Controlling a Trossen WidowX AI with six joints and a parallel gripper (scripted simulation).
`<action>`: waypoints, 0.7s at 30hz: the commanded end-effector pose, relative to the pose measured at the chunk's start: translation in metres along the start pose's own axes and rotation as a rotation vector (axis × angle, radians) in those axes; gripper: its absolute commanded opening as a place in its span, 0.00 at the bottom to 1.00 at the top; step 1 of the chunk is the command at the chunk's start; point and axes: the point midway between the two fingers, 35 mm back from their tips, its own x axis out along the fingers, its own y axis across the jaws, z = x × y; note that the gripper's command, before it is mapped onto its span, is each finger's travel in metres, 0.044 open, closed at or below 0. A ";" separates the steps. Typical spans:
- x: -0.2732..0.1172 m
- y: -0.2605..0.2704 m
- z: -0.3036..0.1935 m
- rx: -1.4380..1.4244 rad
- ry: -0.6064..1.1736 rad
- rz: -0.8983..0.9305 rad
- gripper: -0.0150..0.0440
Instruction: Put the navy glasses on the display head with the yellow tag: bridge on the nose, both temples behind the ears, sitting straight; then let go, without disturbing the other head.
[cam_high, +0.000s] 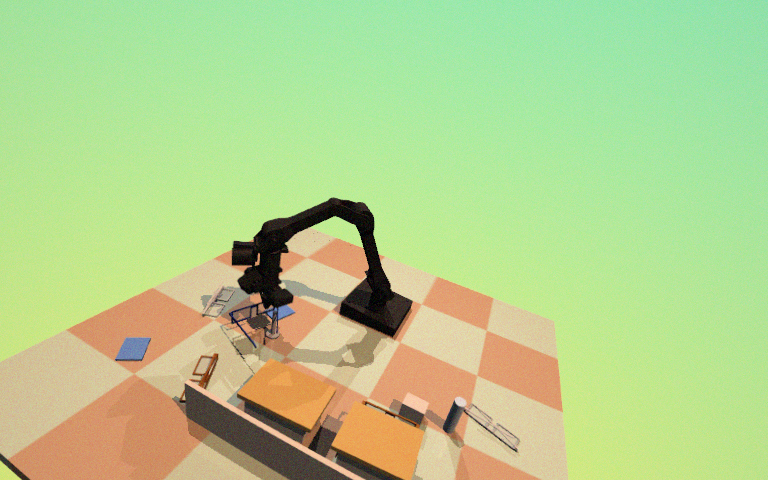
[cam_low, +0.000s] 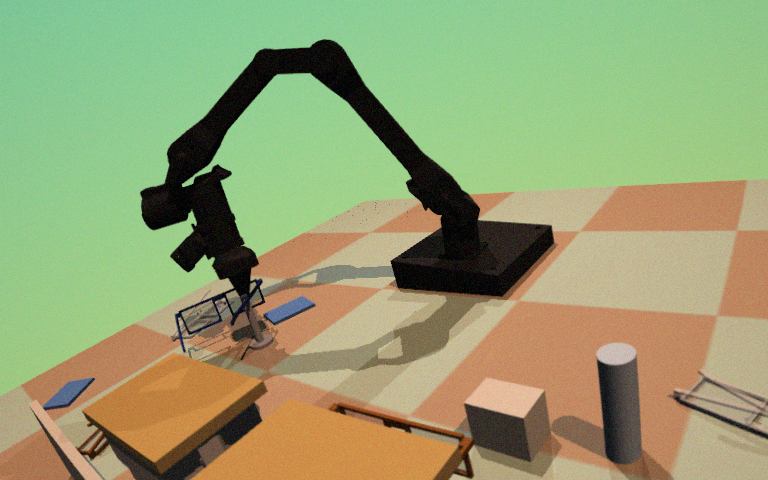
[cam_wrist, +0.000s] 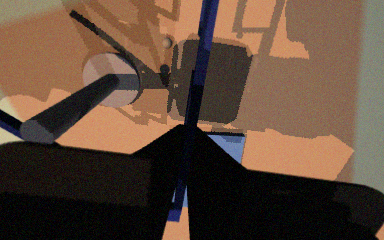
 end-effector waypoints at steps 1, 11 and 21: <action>-0.002 -0.001 0.004 -0.002 -0.008 0.000 0.25; -0.002 -0.004 0.007 -0.002 -0.009 0.000 0.25; -0.002 -0.006 0.011 -0.002 -0.009 0.000 0.25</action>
